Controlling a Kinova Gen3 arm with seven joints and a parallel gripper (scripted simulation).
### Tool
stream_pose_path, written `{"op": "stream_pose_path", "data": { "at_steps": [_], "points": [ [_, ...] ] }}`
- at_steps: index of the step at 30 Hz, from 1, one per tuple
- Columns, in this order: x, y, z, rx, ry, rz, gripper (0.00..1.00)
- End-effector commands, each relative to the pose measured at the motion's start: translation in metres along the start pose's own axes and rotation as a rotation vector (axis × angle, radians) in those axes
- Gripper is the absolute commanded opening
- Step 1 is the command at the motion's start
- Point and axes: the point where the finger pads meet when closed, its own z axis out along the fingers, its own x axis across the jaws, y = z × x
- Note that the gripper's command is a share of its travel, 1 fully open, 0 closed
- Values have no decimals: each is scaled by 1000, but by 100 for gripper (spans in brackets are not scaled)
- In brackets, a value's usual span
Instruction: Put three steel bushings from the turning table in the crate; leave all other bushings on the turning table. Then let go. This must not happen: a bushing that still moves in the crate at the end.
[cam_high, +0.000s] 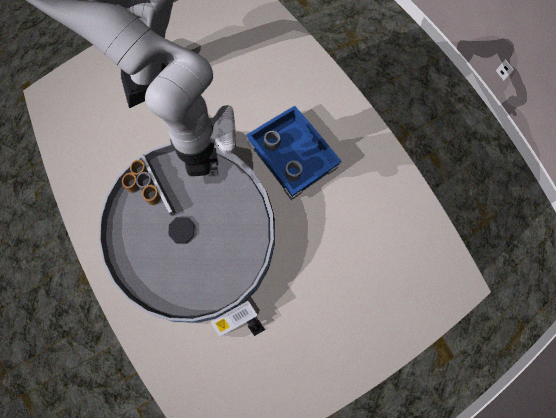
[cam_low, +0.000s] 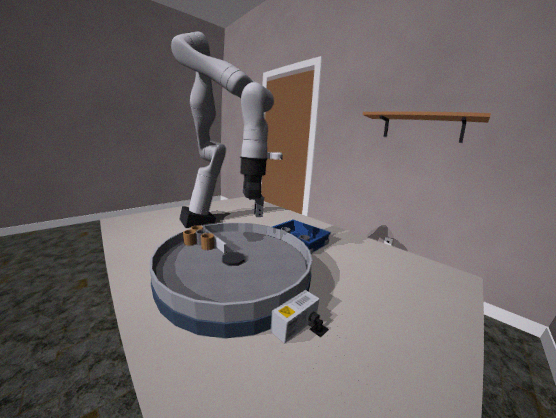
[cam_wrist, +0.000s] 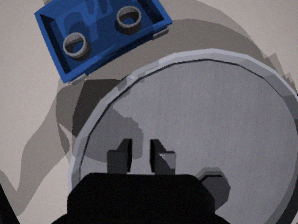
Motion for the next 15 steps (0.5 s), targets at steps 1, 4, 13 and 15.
{"op": "stream_pose_path", "data": {
  "at_steps": [1,4,13,15],
  "points": [
    [4,28,-2,4,4,88,45],
    [4,28,-2,4,4,88,45],
    [4,40,-1,-4,3,102,45],
    [6,62,0,-4,3,161,45]
  ]
}}
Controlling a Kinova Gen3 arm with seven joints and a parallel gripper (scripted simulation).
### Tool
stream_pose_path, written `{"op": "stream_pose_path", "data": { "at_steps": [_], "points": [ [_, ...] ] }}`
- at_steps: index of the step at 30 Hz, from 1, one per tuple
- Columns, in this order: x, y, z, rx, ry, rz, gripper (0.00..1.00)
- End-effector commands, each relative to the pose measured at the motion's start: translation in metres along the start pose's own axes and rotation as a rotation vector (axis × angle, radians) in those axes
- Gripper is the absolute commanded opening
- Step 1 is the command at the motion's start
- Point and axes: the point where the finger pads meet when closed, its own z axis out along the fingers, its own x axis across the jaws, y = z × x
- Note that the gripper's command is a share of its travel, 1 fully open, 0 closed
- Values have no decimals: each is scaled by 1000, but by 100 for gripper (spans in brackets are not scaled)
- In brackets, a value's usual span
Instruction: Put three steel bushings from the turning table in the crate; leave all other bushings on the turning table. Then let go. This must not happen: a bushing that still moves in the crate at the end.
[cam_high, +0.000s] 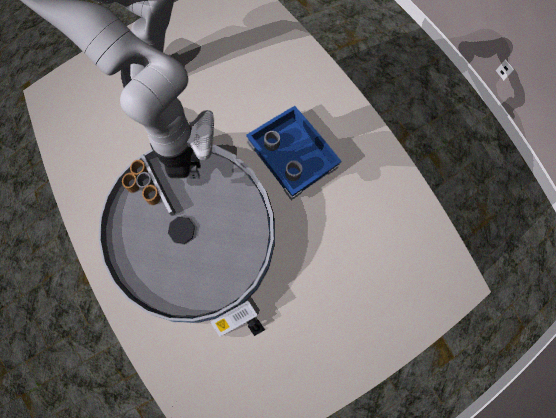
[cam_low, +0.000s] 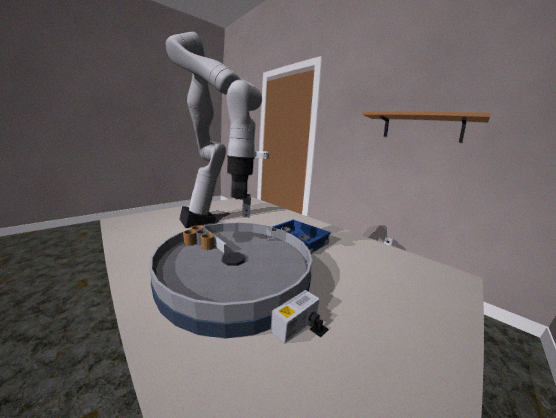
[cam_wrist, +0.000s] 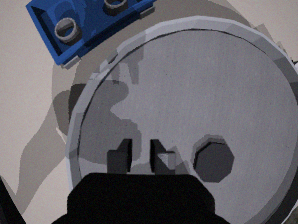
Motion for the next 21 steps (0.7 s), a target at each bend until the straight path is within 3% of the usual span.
{"op": "stream_pose_path", "data": {
  "at_steps": [1,2,14,19,21],
  "points": [
    [6,32,0,2,1,97,45],
    [8,43,0,2,1,127,45],
    [8,43,0,2,1,127,45],
    [18,97,0,-8,4,258,45],
    [18,97,0,-8,4,258,45]
  ]
}}
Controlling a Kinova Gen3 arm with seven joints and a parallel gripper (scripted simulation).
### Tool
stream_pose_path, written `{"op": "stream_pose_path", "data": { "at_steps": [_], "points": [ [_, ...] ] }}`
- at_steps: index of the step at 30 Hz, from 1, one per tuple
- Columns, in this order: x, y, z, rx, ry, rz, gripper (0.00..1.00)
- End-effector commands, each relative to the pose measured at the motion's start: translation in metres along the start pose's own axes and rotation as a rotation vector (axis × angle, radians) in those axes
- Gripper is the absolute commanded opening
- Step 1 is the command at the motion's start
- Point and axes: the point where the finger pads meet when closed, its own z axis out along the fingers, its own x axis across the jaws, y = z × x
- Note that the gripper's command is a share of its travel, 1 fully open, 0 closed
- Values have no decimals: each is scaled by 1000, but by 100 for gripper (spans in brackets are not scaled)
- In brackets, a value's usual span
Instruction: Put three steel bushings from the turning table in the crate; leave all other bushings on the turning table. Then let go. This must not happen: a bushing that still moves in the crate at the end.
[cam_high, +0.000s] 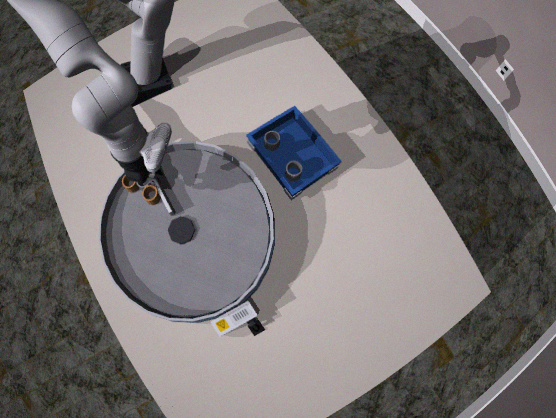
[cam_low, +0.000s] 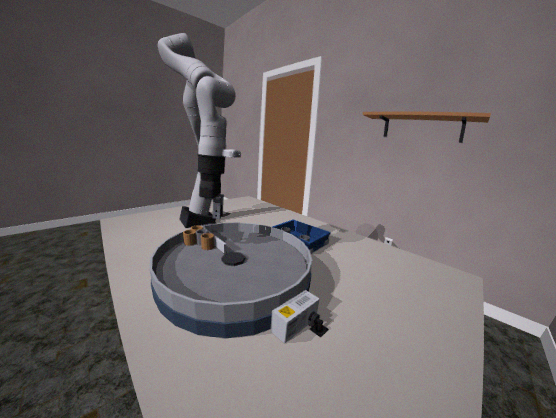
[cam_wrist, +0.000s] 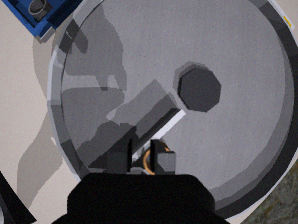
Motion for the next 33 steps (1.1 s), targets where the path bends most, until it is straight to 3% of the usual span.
{"op": "stream_pose_path", "data": {
  "at_steps": [1,10,15,27,33],
  "points": [
    [6,11,-1,11,0,47,45],
    [6,11,-1,11,0,47,45],
    [26,61,0,1,1,181,45],
    [26,61,0,1,1,181,45],
    [9,58,6,50,-18,268,45]
  ]
}}
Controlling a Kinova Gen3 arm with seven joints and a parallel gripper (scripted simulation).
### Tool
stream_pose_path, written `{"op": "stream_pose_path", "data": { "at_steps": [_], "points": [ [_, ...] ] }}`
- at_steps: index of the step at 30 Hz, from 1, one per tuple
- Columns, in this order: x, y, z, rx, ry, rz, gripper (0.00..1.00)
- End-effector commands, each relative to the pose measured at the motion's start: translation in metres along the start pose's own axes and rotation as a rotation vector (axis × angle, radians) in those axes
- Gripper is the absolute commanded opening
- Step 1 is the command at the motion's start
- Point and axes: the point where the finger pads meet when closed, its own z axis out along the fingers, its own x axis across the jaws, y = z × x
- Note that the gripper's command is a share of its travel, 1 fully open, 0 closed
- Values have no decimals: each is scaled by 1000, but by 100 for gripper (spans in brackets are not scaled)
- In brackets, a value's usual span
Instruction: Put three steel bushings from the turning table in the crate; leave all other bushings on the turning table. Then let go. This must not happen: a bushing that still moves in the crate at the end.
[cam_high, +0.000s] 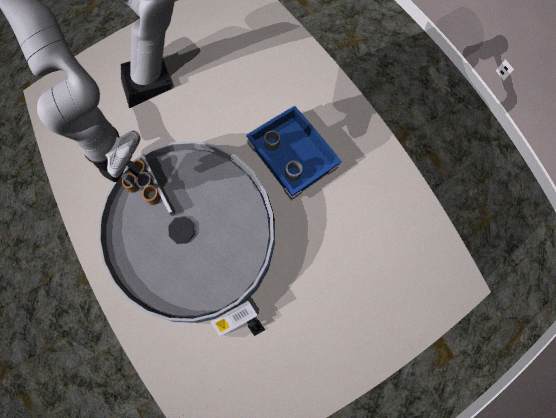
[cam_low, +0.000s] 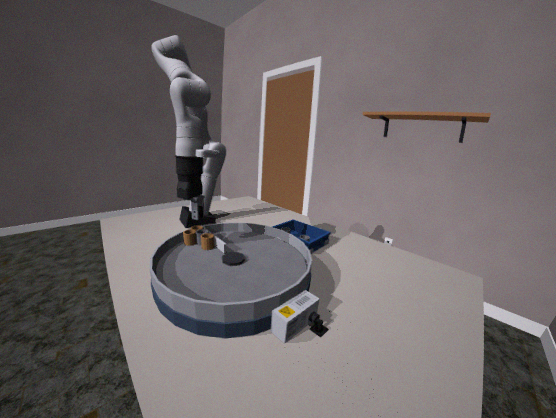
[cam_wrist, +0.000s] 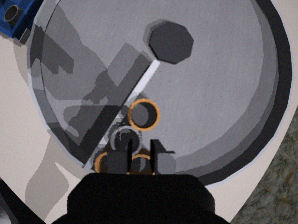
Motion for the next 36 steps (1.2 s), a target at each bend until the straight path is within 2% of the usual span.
{"op": "stream_pose_path", "data": {
  "at_steps": [1,11,16,28,33,36],
  "points": [
    [-4,1,1,19,-4,38,45],
    [-4,1,1,19,-4,38,45],
    [-4,3,16,13,-4,29,45],
    [-4,3,16,13,-4,29,45],
    [-5,2,29,15,-7,31,45],
    [-5,2,29,15,-7,31,45]
  ]
}}
